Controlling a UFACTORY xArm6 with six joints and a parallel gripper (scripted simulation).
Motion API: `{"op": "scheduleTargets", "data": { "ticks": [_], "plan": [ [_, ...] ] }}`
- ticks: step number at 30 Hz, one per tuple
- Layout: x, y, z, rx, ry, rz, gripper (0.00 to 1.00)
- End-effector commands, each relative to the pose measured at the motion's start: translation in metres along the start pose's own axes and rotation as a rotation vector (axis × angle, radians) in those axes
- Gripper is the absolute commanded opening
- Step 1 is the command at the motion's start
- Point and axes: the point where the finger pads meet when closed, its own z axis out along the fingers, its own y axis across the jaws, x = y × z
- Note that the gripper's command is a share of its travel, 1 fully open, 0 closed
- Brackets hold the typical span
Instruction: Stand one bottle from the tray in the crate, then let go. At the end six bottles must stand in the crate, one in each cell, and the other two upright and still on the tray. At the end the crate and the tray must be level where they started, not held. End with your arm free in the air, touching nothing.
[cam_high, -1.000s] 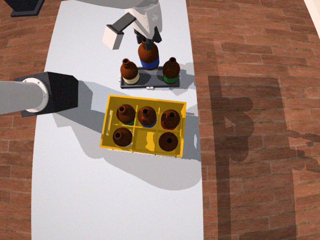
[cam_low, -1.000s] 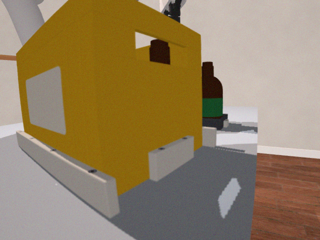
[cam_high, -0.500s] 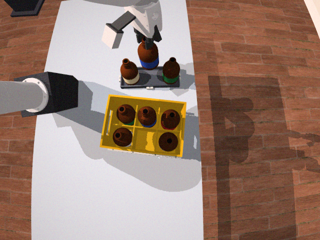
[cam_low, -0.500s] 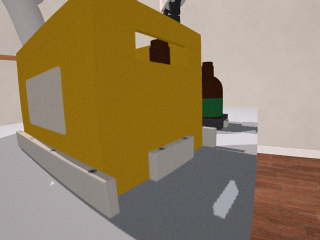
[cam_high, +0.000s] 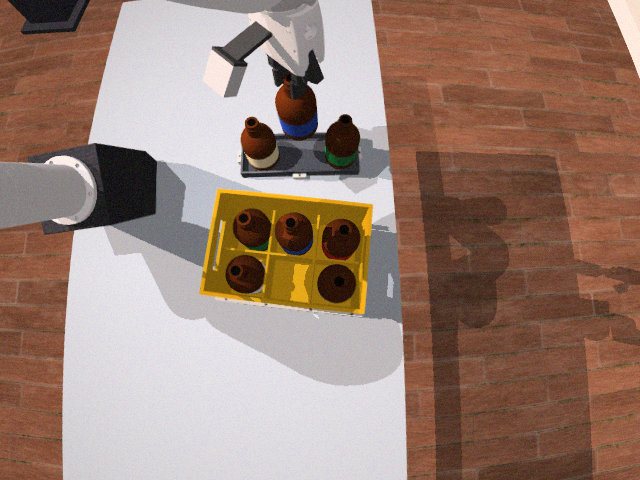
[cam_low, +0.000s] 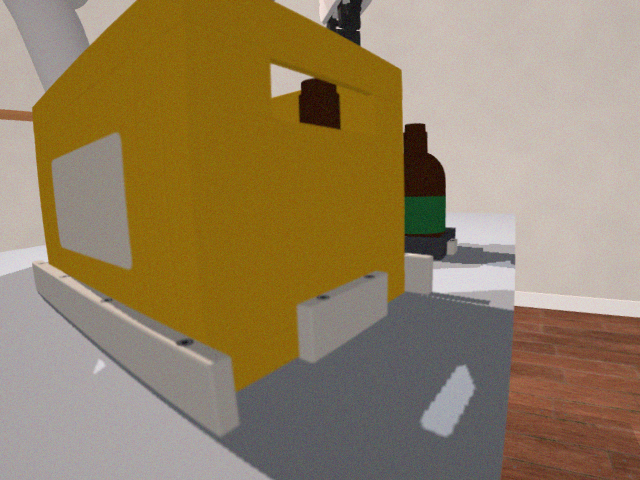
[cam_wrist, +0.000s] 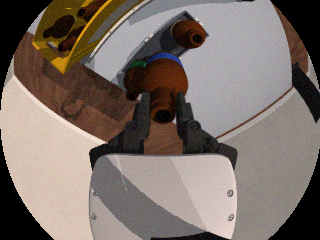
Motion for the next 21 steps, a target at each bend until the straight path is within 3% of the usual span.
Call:
{"op": "scheduleTargets", "data": {
  "ticks": [1, 21],
  "plan": [
    [-0.001, -0.001, -0.002, 0.001, -0.005, 0.001, 0.00],
    [-0.001, -0.001, -0.013, 0.001, -0.005, 0.001, 0.00]
  ]
}}
